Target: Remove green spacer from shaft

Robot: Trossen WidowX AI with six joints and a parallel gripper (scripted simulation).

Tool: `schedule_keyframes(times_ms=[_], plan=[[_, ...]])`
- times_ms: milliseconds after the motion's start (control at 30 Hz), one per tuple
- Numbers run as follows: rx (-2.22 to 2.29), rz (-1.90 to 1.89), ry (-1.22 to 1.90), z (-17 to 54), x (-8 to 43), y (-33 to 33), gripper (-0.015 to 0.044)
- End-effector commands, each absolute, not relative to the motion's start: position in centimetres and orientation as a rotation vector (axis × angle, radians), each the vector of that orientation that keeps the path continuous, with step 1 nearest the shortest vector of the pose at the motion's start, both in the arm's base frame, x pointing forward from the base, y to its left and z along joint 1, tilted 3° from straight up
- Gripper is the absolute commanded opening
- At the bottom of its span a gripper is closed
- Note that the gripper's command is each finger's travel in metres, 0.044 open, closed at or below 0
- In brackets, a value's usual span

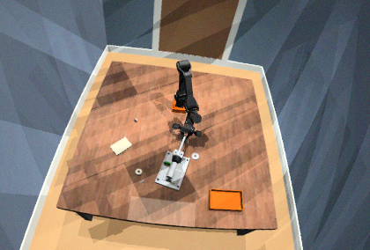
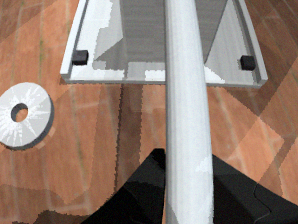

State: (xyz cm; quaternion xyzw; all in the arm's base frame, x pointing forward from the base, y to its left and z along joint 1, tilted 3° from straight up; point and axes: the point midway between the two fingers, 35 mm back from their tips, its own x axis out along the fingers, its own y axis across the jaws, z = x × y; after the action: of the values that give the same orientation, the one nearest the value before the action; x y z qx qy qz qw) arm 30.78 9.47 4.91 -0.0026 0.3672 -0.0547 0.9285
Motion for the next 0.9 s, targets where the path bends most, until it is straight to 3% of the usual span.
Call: schedule_keyframes(times_ms=[0, 867], plan=[[-0.002, -0.114, 0.750, 5.07, 31.10, 9.47, 0.0000], [-0.002, -0.114, 0.749, 5.16, 32.09, 9.40, 0.0000]])
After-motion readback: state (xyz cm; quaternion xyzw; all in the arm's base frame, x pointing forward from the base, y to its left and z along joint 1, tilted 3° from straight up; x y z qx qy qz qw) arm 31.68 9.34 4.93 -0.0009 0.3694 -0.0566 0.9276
